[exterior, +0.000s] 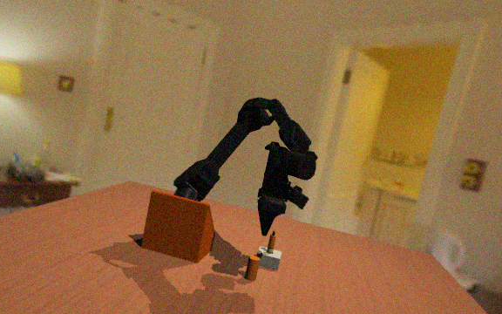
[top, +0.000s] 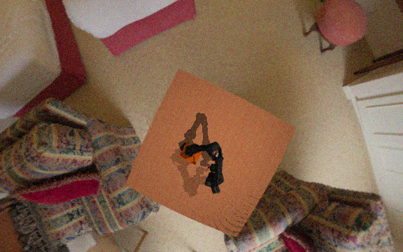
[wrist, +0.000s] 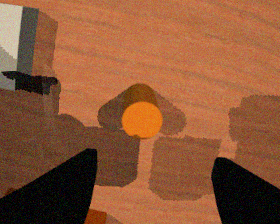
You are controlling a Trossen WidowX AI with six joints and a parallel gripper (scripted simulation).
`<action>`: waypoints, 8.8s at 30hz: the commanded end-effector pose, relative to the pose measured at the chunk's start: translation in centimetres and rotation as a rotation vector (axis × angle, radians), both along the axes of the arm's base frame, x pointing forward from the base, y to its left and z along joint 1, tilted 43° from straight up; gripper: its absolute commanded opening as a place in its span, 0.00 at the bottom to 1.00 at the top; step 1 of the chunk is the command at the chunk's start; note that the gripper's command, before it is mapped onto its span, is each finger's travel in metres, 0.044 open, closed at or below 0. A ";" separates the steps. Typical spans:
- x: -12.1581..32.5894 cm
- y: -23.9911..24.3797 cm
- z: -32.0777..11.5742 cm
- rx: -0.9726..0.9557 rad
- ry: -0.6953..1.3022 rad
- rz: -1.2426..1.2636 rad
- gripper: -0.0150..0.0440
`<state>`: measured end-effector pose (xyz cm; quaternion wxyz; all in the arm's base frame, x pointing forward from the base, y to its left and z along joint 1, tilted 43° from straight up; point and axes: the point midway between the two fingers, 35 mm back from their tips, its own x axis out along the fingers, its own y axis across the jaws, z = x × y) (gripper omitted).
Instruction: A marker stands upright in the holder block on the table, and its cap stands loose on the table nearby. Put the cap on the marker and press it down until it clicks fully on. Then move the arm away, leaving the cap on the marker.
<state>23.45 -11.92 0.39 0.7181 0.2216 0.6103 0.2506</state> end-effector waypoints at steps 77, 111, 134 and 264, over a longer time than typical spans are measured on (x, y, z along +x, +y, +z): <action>0.2 6.4 -7.2 0.045 0.011 -0.011 0.25; 1.2 4.4 0.8 0.041 0.010 -0.013 0.25; 2.3 8.8 9.4 0.050 0.010 -0.012 0.25; 2.2 8.6 9.9 0.067 0.094 -0.110 0.25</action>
